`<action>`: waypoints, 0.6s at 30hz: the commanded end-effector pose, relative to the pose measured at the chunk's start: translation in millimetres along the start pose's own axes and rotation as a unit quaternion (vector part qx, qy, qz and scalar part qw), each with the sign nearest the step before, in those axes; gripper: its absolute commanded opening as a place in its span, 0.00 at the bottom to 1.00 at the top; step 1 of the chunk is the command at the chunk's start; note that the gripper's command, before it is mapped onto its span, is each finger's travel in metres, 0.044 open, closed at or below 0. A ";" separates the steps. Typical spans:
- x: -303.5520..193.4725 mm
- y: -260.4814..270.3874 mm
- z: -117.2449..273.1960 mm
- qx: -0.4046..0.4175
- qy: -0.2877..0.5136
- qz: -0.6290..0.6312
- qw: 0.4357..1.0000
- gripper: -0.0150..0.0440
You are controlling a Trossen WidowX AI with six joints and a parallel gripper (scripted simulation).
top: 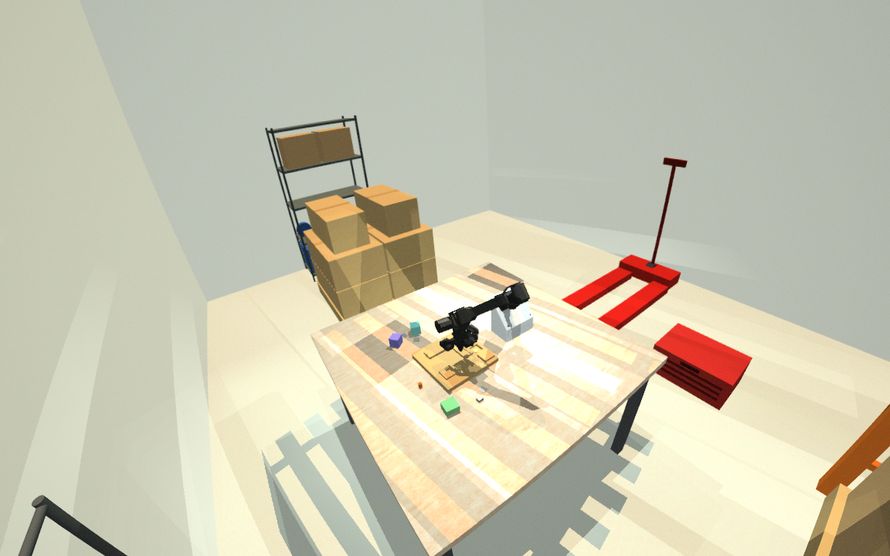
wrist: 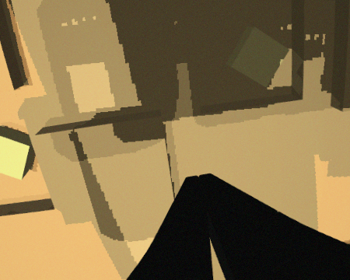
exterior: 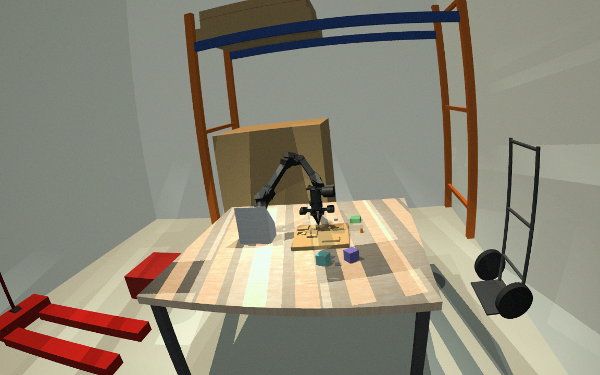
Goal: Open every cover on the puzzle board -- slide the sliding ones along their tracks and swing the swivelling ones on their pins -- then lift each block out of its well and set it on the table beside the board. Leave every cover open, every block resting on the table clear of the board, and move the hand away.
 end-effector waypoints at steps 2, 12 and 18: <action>0.1 0.5 -5.8 0.000 -0.002 -0.002 1.000 0.25; 0.2 0.4 -15.7 0.000 -0.002 -0.002 1.000 0.25; 0.4 0.5 -21.7 0.000 -0.002 -0.003 1.000 0.25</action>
Point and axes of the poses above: the point midway between the two fingers, 35 mm back from their tips, its own z axis back along the fingers, its own y axis across the jaws, x = y × z, the point moved 3 cm from there along z, back along the fingers, and after that the axes turned 10 degrees about z, right-handed, at the moved point
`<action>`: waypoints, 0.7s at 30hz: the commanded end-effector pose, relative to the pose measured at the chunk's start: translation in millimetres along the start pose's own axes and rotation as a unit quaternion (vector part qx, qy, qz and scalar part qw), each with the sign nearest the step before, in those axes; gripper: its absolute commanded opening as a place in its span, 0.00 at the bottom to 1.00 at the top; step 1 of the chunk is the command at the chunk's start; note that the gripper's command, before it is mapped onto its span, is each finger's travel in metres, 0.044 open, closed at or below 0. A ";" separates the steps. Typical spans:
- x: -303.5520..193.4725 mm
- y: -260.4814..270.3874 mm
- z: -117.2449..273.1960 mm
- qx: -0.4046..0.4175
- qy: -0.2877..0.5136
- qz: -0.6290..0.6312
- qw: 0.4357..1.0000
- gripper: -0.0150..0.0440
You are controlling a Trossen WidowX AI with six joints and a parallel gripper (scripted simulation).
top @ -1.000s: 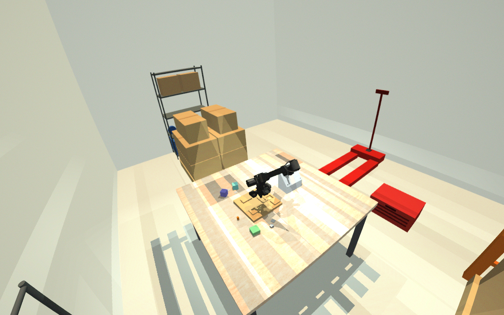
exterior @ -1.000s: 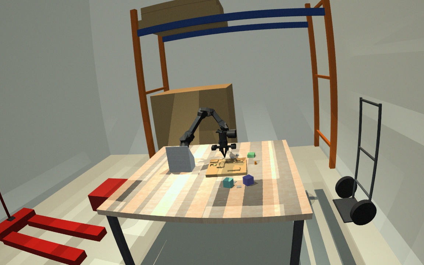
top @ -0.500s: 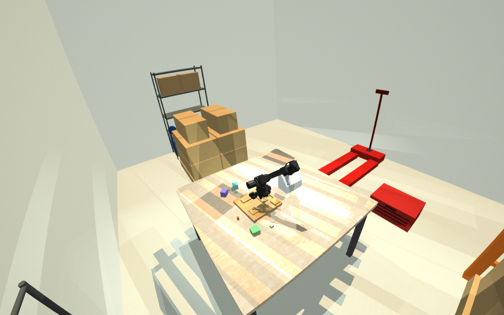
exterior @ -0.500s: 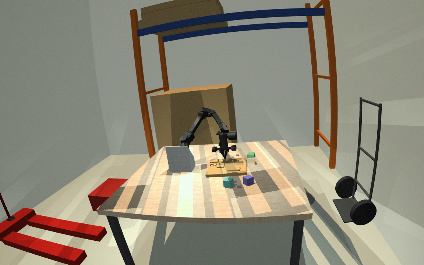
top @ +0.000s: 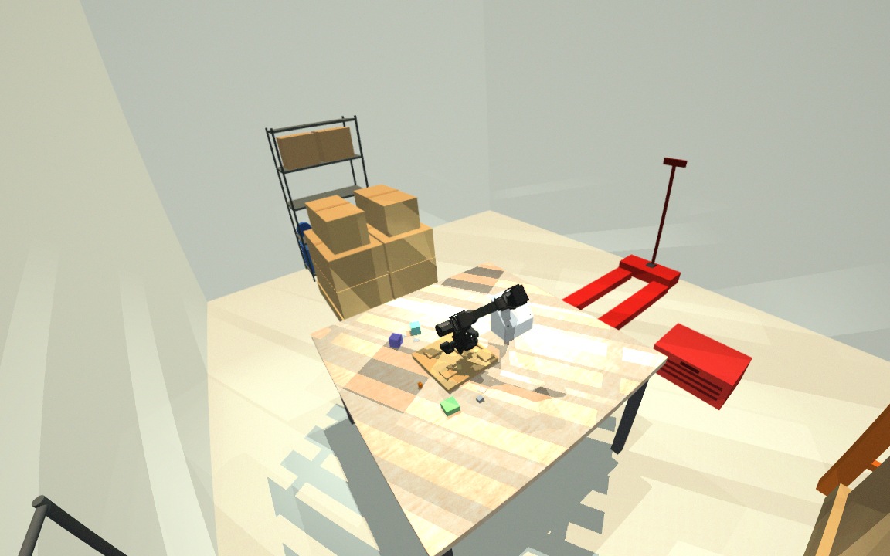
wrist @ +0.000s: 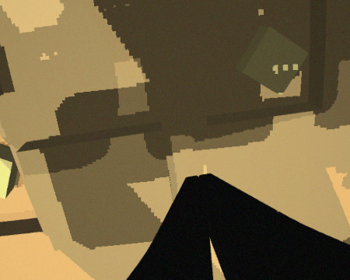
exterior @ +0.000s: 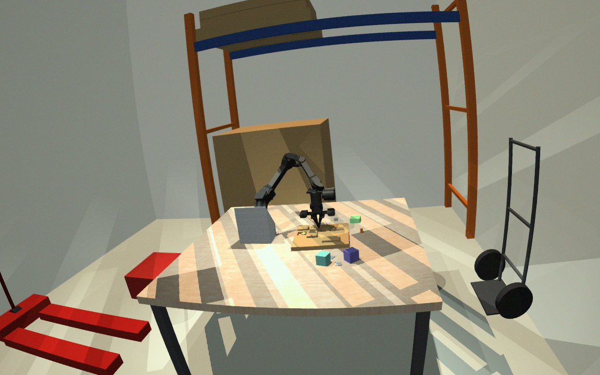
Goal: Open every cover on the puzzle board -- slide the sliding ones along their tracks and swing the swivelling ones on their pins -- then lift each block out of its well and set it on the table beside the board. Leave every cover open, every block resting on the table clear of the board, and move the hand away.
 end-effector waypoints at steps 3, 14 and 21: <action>0.5 1.0 -6.7 0.000 -0.003 -0.003 1.000 0.25; 1.3 1.5 -17.4 -0.001 -0.004 -0.003 1.000 0.25; 2.0 2.5 -22.3 -0.001 -0.004 -0.003 1.000 0.25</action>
Point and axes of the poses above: the point midway between the two fingers, 35 mm back from their tips, its own z axis back along the fingers, its own y axis across the jaws, x = y × z, the point moved 3 cm from there along z, back along the fingers, and after that the axes turned 10 degrees about z, right-handed, at the moved point
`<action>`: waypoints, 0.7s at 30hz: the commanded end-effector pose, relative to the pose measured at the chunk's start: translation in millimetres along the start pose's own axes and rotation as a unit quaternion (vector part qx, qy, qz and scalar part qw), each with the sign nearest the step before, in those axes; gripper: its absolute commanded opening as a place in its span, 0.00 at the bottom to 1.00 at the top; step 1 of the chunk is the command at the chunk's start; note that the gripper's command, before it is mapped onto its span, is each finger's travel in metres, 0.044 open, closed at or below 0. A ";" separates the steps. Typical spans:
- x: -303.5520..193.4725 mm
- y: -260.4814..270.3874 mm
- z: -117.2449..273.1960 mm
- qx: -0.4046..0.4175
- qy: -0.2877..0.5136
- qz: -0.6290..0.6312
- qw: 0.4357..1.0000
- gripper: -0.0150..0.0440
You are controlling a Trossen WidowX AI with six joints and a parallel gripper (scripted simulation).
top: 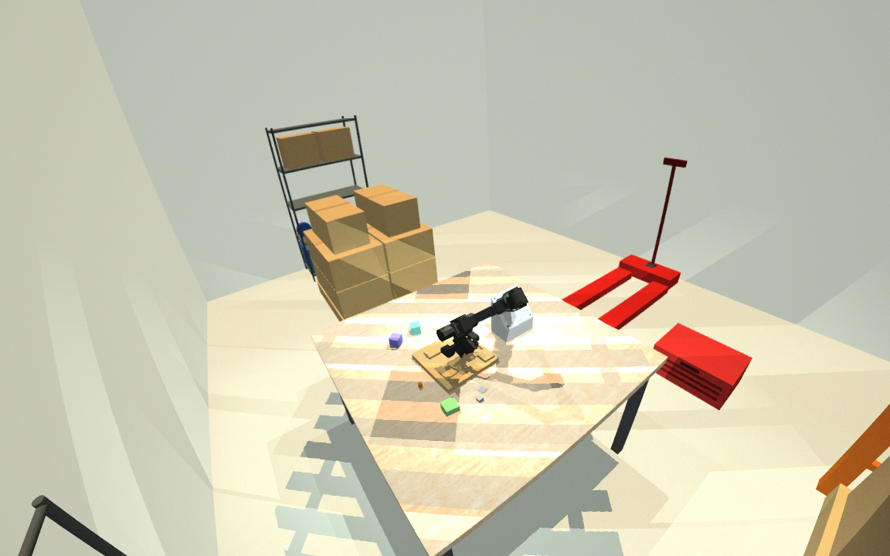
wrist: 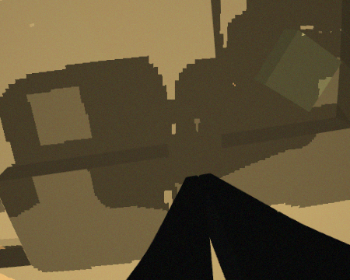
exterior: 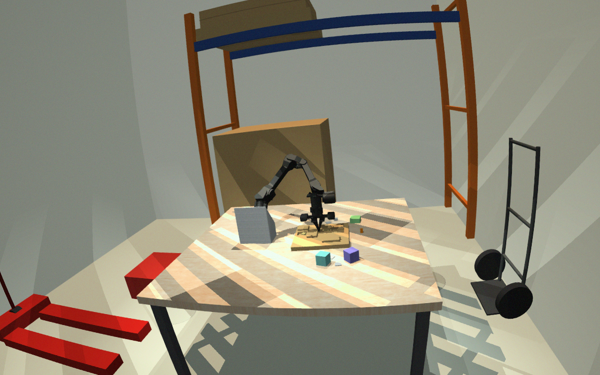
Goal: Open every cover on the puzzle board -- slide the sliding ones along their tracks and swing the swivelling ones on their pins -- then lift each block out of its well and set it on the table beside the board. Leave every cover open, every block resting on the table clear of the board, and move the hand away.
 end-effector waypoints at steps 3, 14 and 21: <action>1.7 3.5 -2.2 0.000 -0.003 -0.003 1.000 0.25; 8.2 16.2 -3.2 0.000 -0.003 -0.003 1.000 0.25; 10.3 21.5 -3.5 0.000 -0.003 -0.003 1.000 0.25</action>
Point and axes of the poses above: the point midway between the two fingers, 35 mm back from their tips, its own z axis back along the fingers, its own y axis across the jaws, x = y × z, the point moved 3 cm from there along z, back along the fingers, and after that the axes turned 10 degrees about z, right-handed, at the moved point
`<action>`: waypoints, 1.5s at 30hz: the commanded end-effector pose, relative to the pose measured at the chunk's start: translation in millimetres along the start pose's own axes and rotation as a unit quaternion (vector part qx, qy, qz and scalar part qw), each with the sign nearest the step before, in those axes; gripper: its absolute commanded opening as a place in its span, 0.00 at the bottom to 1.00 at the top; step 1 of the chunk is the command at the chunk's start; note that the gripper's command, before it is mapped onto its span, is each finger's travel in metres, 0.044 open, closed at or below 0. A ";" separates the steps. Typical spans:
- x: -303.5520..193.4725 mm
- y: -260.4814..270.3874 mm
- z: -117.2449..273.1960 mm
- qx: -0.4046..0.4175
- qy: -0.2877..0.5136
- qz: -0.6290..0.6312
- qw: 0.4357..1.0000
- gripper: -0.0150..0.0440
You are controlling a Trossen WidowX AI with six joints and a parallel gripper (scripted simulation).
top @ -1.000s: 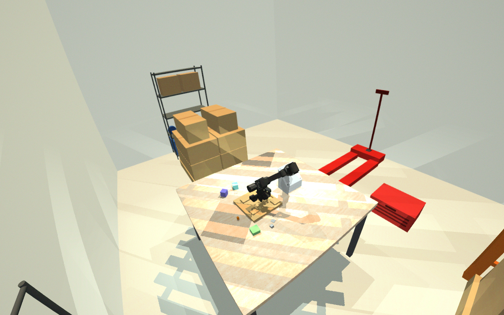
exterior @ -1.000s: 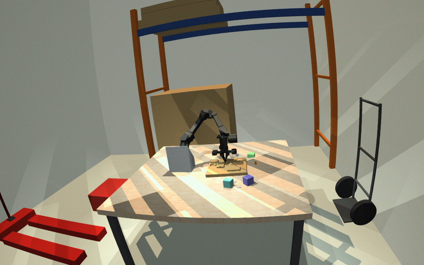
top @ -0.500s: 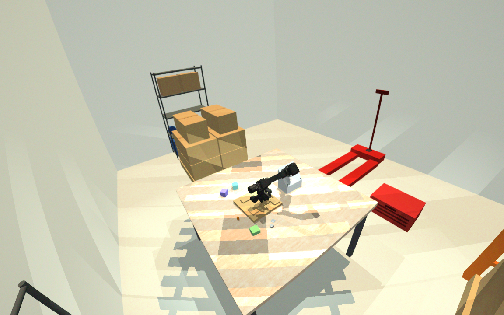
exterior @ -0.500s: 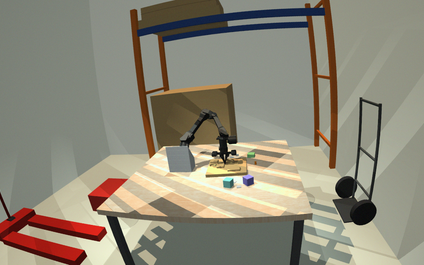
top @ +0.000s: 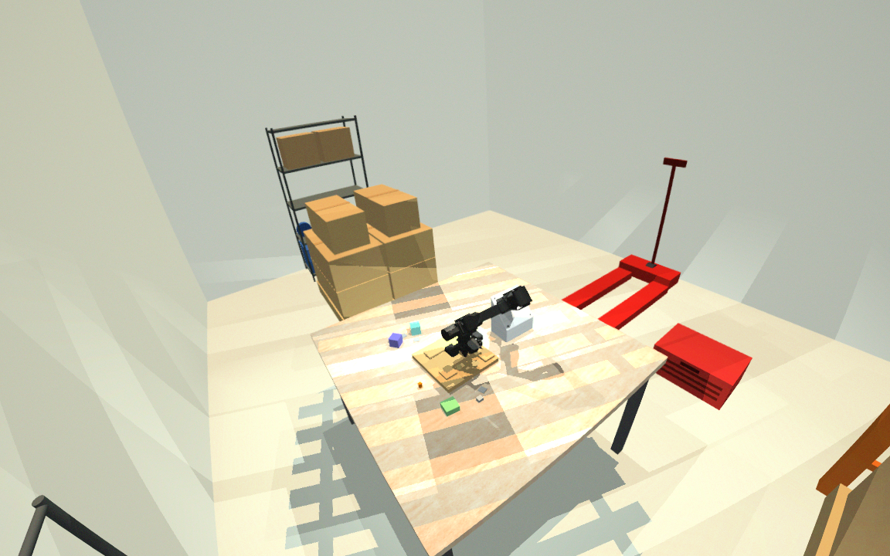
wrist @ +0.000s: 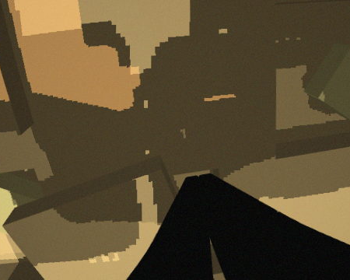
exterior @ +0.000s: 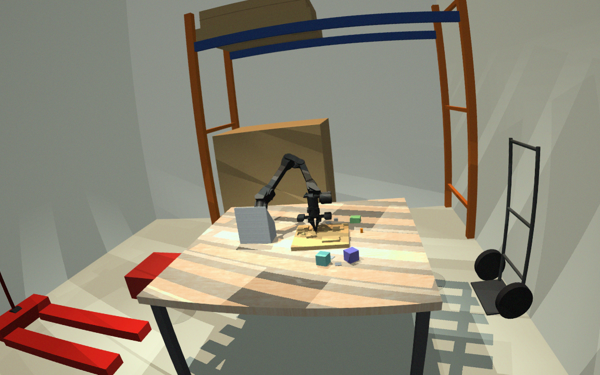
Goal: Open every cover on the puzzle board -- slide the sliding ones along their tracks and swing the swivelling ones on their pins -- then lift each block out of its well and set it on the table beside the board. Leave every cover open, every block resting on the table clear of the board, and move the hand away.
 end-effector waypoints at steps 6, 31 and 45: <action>3.0 11.3 -0.5 0.001 -0.002 -0.003 1.000 0.25; 4.9 39.1 -0.7 0.001 -0.002 -0.004 1.000 0.25; 1.9 53.2 -0.7 0.002 -0.002 -0.004 1.000 0.25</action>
Point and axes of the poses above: the point midway between the two fingers, 35 mm back from their tips, its own z axis back along the fingers, its own y axis across the jaws, x = y × z, the point moved 3 cm from there along z, back along the fingers, and after that the axes turned 10 degrees about z, right-handed, at the moved point
